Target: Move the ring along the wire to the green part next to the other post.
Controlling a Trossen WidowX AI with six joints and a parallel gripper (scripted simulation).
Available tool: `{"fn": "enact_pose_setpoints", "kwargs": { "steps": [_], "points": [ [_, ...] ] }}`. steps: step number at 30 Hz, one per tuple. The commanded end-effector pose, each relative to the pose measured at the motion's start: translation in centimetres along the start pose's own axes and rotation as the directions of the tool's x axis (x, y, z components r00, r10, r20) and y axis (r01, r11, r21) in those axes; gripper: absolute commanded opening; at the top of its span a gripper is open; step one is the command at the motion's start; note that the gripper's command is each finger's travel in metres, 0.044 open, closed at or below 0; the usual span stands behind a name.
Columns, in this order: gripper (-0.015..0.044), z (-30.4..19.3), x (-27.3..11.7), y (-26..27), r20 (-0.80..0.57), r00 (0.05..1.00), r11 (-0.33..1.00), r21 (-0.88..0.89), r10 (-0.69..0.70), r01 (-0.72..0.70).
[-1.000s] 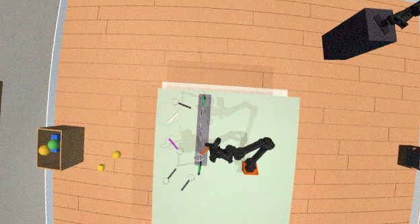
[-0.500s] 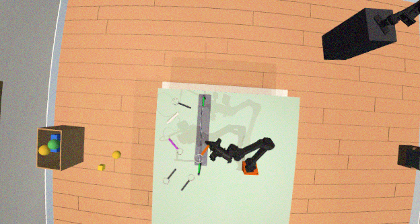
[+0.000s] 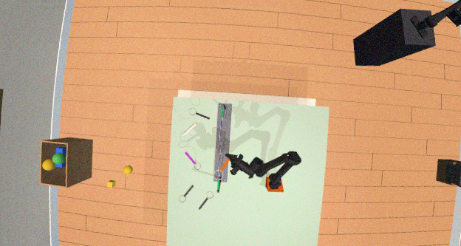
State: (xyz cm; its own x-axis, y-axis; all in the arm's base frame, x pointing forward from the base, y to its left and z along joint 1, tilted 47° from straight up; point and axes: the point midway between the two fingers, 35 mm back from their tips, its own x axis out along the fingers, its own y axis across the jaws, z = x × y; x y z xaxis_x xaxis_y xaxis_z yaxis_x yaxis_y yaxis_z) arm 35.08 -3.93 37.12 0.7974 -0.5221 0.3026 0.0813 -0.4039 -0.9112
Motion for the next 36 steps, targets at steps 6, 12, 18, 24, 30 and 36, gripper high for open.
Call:
{"fn": "enact_pose_setpoints", "kwargs": {
  "steps": [6, 12, 18, 24, 30, 36],
  "points": [
    [-0.0150, 0.2, 0.1, -1.0, 0.032, 0.996, 0.982, -0.165, -0.088, 0.092],
    [-0.0150, 0.3, 0.1, -1.8, 0.058, 0.988, 0.952, -0.265, -0.142, 0.152],
    [-0.0150, 0.6, 0.1, -2.5, 0.088, 0.977, 0.909, -0.359, -0.192, 0.211],
    [-0.0150, 0.8, 0.0, -3.1, 0.122, 0.964, 0.856, -0.444, -0.236, 0.266],
    [-0.0150, 1.1, -0.1, -3.6, 0.155, 0.950, 0.799, -0.514, -0.272, 0.312],
    [-0.0150, 1.3, -0.2, -3.9, 0.186, 0.936, 0.742, -0.571, -0.300, 0.352]
  ]
}}
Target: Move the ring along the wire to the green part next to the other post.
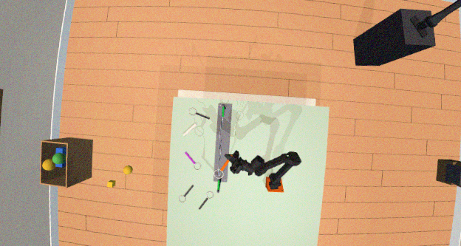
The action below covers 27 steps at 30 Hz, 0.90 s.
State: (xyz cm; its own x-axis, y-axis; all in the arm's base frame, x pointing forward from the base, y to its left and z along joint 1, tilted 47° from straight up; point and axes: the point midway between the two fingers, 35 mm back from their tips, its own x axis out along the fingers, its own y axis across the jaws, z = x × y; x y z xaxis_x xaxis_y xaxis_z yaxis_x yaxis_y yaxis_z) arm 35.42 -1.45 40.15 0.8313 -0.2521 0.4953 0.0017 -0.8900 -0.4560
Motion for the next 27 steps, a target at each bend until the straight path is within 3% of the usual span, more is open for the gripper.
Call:
{"fn": "enact_pose_setpoints", "kwargs": {
  "steps": [1, 12, 27],
  "points": [
    [-0.0150, -0.1, 0.0, -0.2, 0.005, 0.999, 0.998, -0.053, -0.032, 0.032],
    [-0.0150, -0.3, 0.0, 0.6, 0.006, 0.999, 0.997, -0.069, -0.041, 0.041],
    [-0.0150, -0.4, -0.4, 4.4, -0.018, 0.998, 0.992, 0.113, 0.061, -0.059]
  ]
}}
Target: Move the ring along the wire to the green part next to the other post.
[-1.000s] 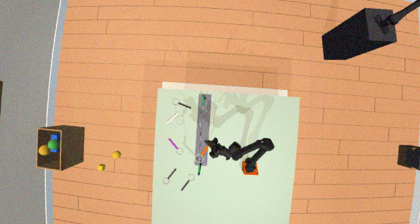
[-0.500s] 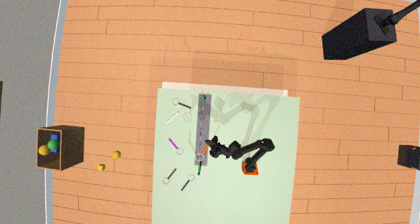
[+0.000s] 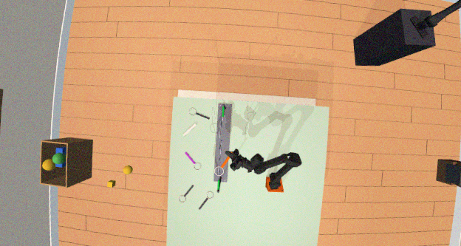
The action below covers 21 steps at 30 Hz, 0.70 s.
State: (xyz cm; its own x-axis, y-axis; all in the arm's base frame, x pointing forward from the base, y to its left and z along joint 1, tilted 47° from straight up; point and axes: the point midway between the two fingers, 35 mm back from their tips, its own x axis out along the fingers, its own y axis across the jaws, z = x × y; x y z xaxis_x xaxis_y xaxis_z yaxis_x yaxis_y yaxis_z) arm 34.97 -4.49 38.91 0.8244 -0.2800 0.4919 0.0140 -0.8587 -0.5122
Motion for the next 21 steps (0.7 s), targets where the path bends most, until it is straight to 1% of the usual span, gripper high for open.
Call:
{"fn": "enact_pose_setpoints", "kwargs": {
  "steps": [1, 10, 21],
  "points": [
    [-0.0150, 0.0, -0.2, 1.5, -0.010, 0.999, 0.996, 0.072, 0.045, -0.044],
    [-0.0150, 0.6, -1.0, 4.6, -0.018, 0.989, 0.957, 0.253, 0.150, -0.140],
    [-0.0150, 2.0, -2.0, 8.1, 0.011, 0.964, 0.854, 0.461, 0.266, -0.241]
  ]
}}
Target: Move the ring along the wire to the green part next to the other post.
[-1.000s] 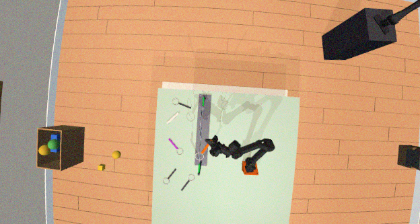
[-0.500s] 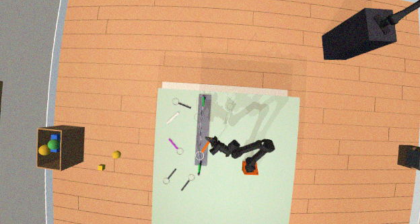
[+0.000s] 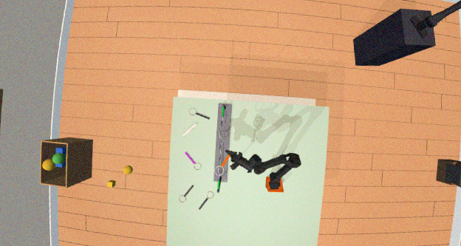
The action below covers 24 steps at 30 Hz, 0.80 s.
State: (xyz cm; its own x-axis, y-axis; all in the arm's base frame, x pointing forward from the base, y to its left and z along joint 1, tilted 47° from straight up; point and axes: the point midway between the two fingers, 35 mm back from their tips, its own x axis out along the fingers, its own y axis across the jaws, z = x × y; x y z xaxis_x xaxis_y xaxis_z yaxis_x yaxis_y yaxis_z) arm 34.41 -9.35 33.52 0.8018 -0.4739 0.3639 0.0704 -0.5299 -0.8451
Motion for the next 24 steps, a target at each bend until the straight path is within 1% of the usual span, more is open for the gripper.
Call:
{"fn": "enact_pose_setpoints", "kwargs": {
  "steps": [1, 5, 13, 24],
  "points": [
    [-0.0150, 0.1, 0.1, 1.6, 0.011, 0.999, 0.996, 0.079, 0.047, -0.048],
    [-0.0150, 0.3, 0.4, 3.3, 0.054, 0.995, 0.979, 0.177, 0.089, -0.097],
    [-0.0150, 1.0, -0.3, 6.1, 0.062, 0.984, 0.926, 0.332, 0.166, -0.177],
    [-0.0150, 2.7, -1.6, 9.4, 0.081, 0.960, 0.805, 0.528, 0.269, -0.270]
  ]
}}
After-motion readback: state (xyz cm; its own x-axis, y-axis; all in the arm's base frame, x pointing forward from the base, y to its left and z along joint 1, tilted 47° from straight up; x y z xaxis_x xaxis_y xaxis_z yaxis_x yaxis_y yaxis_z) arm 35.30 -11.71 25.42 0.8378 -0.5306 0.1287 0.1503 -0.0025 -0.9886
